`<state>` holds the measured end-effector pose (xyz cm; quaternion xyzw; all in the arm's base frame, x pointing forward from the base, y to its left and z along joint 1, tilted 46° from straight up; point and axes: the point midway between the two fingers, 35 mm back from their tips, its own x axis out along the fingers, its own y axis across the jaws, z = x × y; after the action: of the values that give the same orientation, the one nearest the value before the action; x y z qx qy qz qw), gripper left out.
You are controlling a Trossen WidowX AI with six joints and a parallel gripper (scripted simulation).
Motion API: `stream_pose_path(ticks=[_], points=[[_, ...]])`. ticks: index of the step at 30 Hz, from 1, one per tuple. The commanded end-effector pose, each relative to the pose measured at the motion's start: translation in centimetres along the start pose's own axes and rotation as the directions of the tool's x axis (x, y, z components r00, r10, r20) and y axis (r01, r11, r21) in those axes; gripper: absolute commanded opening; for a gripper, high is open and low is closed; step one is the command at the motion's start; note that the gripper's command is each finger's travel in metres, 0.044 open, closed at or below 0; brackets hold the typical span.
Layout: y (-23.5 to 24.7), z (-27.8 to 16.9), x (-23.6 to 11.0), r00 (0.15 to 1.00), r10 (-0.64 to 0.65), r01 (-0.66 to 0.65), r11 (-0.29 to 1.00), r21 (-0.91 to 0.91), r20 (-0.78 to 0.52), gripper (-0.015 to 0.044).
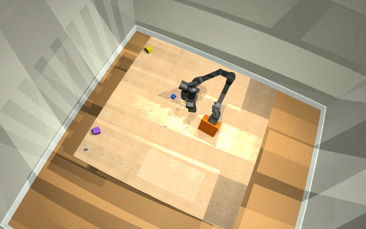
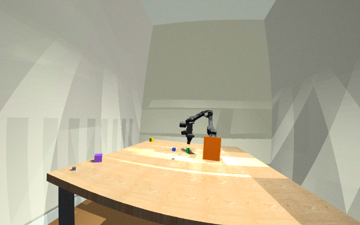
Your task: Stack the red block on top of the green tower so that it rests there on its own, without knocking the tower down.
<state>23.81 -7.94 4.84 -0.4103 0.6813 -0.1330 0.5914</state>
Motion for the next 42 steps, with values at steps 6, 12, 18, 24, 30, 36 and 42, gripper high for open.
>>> stream_pose_path(ticks=[6, 12, 18, 24, 30, 36, 42], points=[[0.0, 0.0, 1.7, 1.000, -0.003, 0.003, 1.000, -0.006, -0.003, 0.0000], [0.0, 0.0, 3.7, 1.000, -0.004, 0.004, 1.000, -0.006, -0.004, 0.0000], [0.0, 0.0, 3.8, 1.000, -0.004, 0.004, 1.000, -0.006, -0.004, 0.0000], [0.0, 0.0, 3.8, 1.000, -0.004, 0.004, 1.000, -0.006, -0.004, 0.0000], [0.0, 0.0, 3.8, 1.000, -0.004, 0.004, 1.000, -0.006, -0.004, 0.0000], [0.0, 0.0, 3.8, 1.000, -0.004, 0.004, 1.000, -0.006, -0.004, 0.0000], [0.0, 0.0, 3.8, 1.000, -0.004, 0.004, 1.000, -0.006, -0.004, 0.0000]])
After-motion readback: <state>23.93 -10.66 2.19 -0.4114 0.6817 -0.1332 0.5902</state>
